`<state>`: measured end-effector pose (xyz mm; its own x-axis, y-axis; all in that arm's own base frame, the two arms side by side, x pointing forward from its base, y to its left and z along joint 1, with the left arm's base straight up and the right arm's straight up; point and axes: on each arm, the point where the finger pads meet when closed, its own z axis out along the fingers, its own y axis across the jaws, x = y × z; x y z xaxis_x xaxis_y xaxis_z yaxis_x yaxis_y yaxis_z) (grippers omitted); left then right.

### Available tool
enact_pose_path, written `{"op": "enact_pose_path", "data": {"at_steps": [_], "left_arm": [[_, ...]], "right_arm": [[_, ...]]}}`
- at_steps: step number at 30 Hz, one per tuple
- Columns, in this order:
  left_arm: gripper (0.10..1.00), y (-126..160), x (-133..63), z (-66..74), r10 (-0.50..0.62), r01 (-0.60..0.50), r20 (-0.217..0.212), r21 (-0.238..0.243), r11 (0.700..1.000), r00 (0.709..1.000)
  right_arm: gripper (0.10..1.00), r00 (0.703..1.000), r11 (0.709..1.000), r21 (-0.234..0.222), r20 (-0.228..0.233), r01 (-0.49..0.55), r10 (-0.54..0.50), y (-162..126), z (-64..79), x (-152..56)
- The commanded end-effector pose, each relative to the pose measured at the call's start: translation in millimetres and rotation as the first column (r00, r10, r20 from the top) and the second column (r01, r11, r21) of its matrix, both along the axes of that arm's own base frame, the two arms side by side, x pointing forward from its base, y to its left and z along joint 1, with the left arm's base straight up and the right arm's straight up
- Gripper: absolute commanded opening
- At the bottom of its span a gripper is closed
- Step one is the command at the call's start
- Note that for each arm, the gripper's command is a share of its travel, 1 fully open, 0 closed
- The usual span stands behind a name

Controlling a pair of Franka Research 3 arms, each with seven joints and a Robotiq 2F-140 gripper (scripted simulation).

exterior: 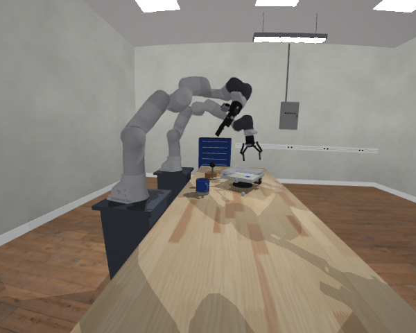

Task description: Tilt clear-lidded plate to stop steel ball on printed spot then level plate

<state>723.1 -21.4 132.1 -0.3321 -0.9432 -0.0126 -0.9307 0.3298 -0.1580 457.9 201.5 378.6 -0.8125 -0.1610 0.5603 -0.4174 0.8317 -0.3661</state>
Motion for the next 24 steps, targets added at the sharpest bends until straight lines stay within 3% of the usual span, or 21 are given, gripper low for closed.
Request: {"op": "enact_pose_path", "data": {"at_steps": [1, 18, 20, 22, 24], "left_arm": [[1.000, 0, 0.1, 0.1, 0.000, 0.000, 0.000, 0.000, 1.000, 1.000], [1.000, -1, -0.1, 0.2, 0.001, -0.001, 0.000, 0.000, 1.000, 1.000], [1.000, -16, -3.4, 2.4, 0.016, -0.016, -0.006, -0.007, 1.000, 1.000], [1.000, -62, -15.5, 8.8, 0.060, -0.061, -0.024, -0.024, 0.998, 0.998], [1.000, -73, -19.0, 10.4, 0.072, -0.072, -0.029, -0.027, 0.997, 0.997]], "right_arm": [[1.000, 1.000, 1.000, 0.000, 0.000, 0.000, 0.000, 0, 0.1, 0], [1.000, 1.000, 1.000, 0.000, 0.000, 0.000, 0.000, 0, 0.1, 0], [1.000, 1.000, 1.000, 0.001, 0.000, 0.000, 0.000, 0, 0.1, 0], [1.000, 1.000, 1.000, 0.003, -0.001, 0.000, 0.000, -1, 0.1, 1], [1.000, 1.000, 1.000, 0.007, -0.004, 0.000, 0.000, -4, 0.1, 2]]}}
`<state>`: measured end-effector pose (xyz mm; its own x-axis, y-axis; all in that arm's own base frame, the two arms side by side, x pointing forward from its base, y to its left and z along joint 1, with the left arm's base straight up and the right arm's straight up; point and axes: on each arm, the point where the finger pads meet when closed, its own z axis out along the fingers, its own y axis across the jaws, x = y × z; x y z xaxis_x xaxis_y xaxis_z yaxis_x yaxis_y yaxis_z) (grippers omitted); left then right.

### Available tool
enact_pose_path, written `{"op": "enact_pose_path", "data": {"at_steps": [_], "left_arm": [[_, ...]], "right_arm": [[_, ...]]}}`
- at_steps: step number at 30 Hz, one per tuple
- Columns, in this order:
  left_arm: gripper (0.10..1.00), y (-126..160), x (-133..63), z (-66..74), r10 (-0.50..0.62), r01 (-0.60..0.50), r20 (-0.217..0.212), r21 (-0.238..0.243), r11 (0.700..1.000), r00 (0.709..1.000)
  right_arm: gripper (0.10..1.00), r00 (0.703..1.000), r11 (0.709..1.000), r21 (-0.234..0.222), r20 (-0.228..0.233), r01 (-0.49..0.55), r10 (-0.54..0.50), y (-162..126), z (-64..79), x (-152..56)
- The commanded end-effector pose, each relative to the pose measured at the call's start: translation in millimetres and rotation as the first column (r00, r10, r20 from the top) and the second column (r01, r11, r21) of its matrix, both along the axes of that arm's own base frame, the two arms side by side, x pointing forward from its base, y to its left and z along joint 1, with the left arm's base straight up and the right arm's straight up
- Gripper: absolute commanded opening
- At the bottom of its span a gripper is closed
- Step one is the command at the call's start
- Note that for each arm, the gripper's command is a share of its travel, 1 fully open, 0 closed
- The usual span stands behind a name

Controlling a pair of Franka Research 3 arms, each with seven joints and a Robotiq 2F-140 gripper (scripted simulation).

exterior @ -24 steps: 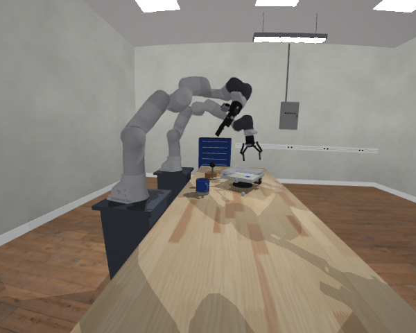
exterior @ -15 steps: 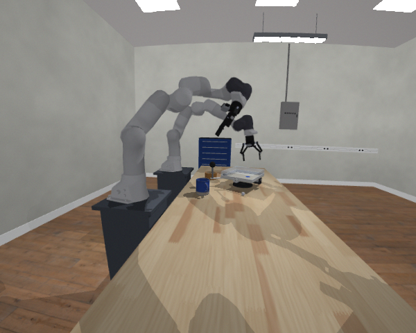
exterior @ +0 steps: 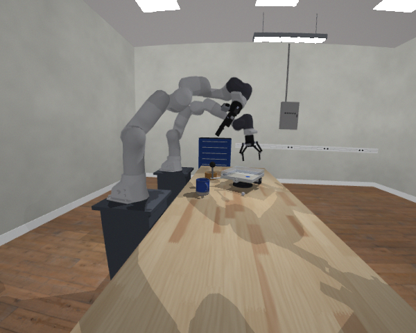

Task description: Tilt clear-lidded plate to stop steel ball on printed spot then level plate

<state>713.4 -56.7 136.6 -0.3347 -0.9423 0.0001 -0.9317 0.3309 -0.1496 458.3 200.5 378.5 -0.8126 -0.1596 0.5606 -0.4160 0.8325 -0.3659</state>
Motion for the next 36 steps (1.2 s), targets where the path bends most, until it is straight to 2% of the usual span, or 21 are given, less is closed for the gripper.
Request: {"op": "enact_pose_path", "data": {"at_steps": [1, 8, 10, 11, 18, 25, 27, 28, 36], "left_arm": [[1.000, -43, -10.9, 6.6, 0.079, -0.080, -0.019, -0.019, 0.997, 0.997], [1.000, -75, -22.4, 11.3, 0.112, -0.113, -0.034, -0.028, 0.993, 0.993], [1.000, -75, -22.4, 11.3, 0.112, -0.113, -0.034, -0.028, 0.993, 0.993], [1.000, -87, -27.2, 13.1, 0.124, -0.125, -0.039, -0.030, 0.992, 0.991], [1.000, -116, -39.8, 17.4, 0.154, -0.156, -0.053, -0.035, 0.987, 0.987], [1.000, -143, -53.4, 21.6, 0.183, -0.186, -0.067, -0.038, 0.982, 0.981], [1.000, -143, -53.4, 21.6, 0.183, -0.186, -0.067, -0.038, 0.982, 0.981], [1.000, -154, -59.5, 23.4, 0.195, -0.199, -0.072, -0.038, 0.979, 0.978], [1.000, -185, -77.4, 28.3, 0.229, -0.233, -0.088, -0.038, 0.972, 0.969]], "right_arm": [[1.000, 1.000, 1.000, 0.010, -0.005, -0.001, 0.001, -5, 0.1, 3], [1.000, 1.000, 0.998, 0.057, -0.030, 0.001, 0.000, -31, 0.1, 16], [1.000, 1.000, 0.998, 0.057, -0.030, 0.001, 0.000, -31, 0.1, 16], [1.000, 0.999, 0.998, 0.068, -0.035, 0.002, 0.000, -38, 0.2, 19], [1.000, 0.997, 0.985, 0.170, -0.073, 0.008, 0.005, -98, 0.4, 40], [1.000, 0.996, 0.972, 0.234, -0.089, 0.010, 0.011, -138, 0.6, 50], [1.000, 0.996, 0.972, 0.234, -0.089, 0.010, 0.011, -138, 0.6, 50], [1.000, 0.996, 0.967, 0.256, -0.092, 0.010, 0.014, -152, 0.8, 53], [1.000, 0.995, 0.945, 0.326, -0.098, 0.009, 0.024, -198, 1.2, 58]]}}
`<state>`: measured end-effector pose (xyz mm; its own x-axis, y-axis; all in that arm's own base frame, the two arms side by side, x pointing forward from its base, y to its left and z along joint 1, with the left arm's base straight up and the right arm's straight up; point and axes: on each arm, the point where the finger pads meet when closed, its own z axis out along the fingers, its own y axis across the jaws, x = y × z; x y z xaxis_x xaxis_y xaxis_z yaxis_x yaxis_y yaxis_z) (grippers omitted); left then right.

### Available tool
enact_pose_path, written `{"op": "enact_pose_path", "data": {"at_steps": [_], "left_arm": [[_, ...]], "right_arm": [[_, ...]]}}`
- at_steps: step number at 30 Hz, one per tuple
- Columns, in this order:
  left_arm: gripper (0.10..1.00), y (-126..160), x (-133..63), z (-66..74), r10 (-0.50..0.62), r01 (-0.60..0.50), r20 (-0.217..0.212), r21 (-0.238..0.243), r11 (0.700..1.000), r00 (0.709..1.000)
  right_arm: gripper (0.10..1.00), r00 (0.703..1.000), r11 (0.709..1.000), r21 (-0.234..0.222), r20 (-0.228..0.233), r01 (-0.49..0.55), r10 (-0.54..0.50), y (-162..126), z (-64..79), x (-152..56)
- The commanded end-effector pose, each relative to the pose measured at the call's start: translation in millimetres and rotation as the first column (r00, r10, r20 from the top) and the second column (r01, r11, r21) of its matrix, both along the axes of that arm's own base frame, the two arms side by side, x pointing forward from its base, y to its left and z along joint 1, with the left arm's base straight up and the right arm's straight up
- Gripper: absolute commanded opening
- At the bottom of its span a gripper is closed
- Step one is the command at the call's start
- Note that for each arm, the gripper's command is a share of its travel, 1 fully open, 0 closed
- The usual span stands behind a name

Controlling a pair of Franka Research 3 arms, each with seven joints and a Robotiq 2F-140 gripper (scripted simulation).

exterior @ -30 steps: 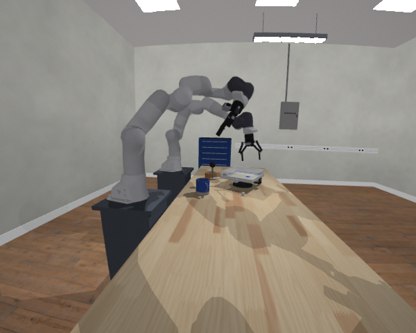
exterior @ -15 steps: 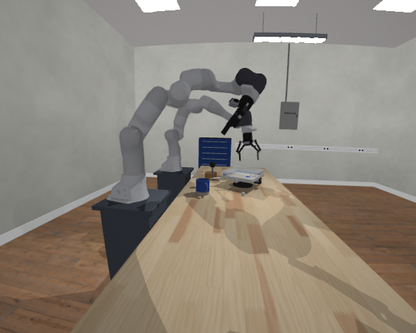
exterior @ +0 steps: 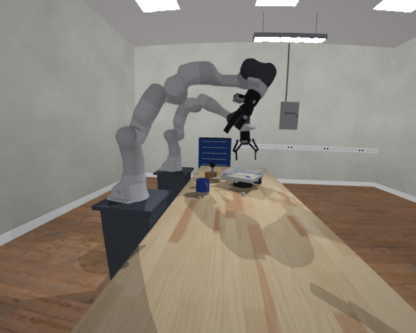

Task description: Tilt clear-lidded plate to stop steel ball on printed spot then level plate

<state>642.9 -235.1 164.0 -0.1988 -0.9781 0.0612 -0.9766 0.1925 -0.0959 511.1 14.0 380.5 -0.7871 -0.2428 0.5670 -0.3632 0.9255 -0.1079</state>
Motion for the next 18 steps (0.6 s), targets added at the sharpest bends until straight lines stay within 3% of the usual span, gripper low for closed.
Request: {"op": "enact_pose_path", "data": {"at_steps": [1, 8, 9, 18], "left_arm": [[1.000, -9, -9.0, 1.5, 0.098, -0.098, -0.018, -0.001, 0.995, 0.995], [1.000, -29, -22.1, 4.7, 0.122, -0.122, -0.028, 0.000, 0.993, 0.992], [1.000, -39, -29.1, 6.4, 0.134, -0.134, -0.033, 0.000, 0.991, 0.990], [1.000, -69, -51.8, 11.5, 0.172, -0.172, -0.047, 0.004, 0.985, 0.984]], "right_arm": [[1.000, 0.996, 0.993, 0.085, -0.010, -0.086, 0.087, -17, -0.6, 6], [1.000, 0.996, 0.988, 0.127, -0.006, -0.089, 0.091, -44, -0.3, 7], [1.000, 0.996, 0.985, 0.149, -0.002, -0.091, 0.092, -60, 0.0, 7], [1.000, 0.995, 0.971, 0.217, 0.014, -0.099, 0.099, -108, 0.8, 4]]}}
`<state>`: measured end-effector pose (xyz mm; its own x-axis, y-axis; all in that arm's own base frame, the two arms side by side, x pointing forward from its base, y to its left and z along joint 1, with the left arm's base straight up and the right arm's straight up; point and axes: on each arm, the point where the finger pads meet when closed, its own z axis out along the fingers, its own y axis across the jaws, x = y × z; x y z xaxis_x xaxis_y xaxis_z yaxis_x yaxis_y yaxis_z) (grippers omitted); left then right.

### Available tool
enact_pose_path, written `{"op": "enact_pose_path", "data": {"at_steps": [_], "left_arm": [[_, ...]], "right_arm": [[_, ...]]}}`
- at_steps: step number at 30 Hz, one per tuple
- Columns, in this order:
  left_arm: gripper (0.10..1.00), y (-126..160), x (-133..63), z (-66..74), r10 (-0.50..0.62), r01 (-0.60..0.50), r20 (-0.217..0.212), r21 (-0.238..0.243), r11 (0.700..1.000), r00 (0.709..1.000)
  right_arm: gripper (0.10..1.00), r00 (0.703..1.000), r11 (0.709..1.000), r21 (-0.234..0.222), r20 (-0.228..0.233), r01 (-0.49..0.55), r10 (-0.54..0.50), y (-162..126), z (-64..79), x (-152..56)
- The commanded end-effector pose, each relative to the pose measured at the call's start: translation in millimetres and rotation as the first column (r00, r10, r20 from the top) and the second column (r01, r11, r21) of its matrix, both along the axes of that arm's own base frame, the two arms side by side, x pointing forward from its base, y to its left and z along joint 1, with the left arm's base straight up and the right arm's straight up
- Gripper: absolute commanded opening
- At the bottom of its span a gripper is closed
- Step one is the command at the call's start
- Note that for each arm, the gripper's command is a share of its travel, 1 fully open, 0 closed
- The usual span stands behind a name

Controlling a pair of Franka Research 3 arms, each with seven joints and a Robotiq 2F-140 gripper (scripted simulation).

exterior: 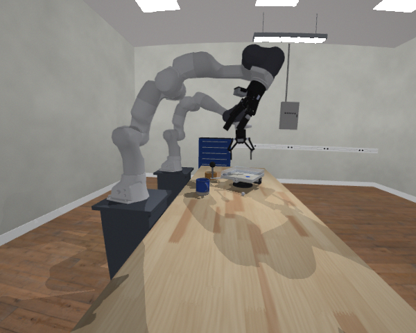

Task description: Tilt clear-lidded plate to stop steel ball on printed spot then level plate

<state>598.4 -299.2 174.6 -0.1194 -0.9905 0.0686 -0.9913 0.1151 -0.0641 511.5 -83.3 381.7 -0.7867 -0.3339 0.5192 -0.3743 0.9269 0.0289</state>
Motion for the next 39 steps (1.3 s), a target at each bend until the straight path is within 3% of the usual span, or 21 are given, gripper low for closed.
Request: {"op": "enact_pose_path", "data": {"at_steps": [1, 7, 8, 22, 24, 27, 39], "left_arm": [[1.000, -8, -10.2, 1.5, 0.098, -0.098, -0.016, 0.004, 0.995, 0.995], [1.000, -23, -22.6, 4.1, 0.118, -0.118, -0.023, 0.006, 0.993, 0.993], [1.000, -32, -30.5, 5.7, 0.130, -0.130, -0.027, 0.008, 0.991, 0.991], [1.000, -74, -73.4, 13.9, 0.193, -0.193, -0.045, 0.021, 0.981, 0.980], [1.000, -74, -73.4, 13.9, 0.193, -0.193, -0.045, 0.021, 0.981, 0.980], [1.000, -89, -90.6, 16.9, 0.217, -0.216, -0.050, 0.028, 0.976, 0.975], [1.000, -117, -127.8, 23.1, 0.267, -0.265, -0.057, 0.043, 0.963, 0.962]], "right_arm": [[1.000, 0.996, 0.993, 0.076, 0.009, -0.089, 0.088, -17, -0.3, 2], [1.000, 0.996, 0.990, 0.105, 0.019, -0.093, 0.091, -38, 0.1, -1], [1.000, 0.995, 0.988, 0.124, 0.027, -0.096, 0.094, -53, 0.4, -3], [1.000, 0.992, 0.971, 0.208, 0.075, -0.118, 0.104, -126, 2.2, -24], [1.000, 0.992, 0.971, 0.208, 0.075, -0.118, 0.104, -126, 2.2, -24], [1.000, 0.990, 0.964, 0.233, 0.095, -0.127, 0.108, -150, 3.0, -33], [1.000, 0.982, 0.946, 0.284, 0.150, -0.156, 0.117, -209, 5.0, -63]]}}
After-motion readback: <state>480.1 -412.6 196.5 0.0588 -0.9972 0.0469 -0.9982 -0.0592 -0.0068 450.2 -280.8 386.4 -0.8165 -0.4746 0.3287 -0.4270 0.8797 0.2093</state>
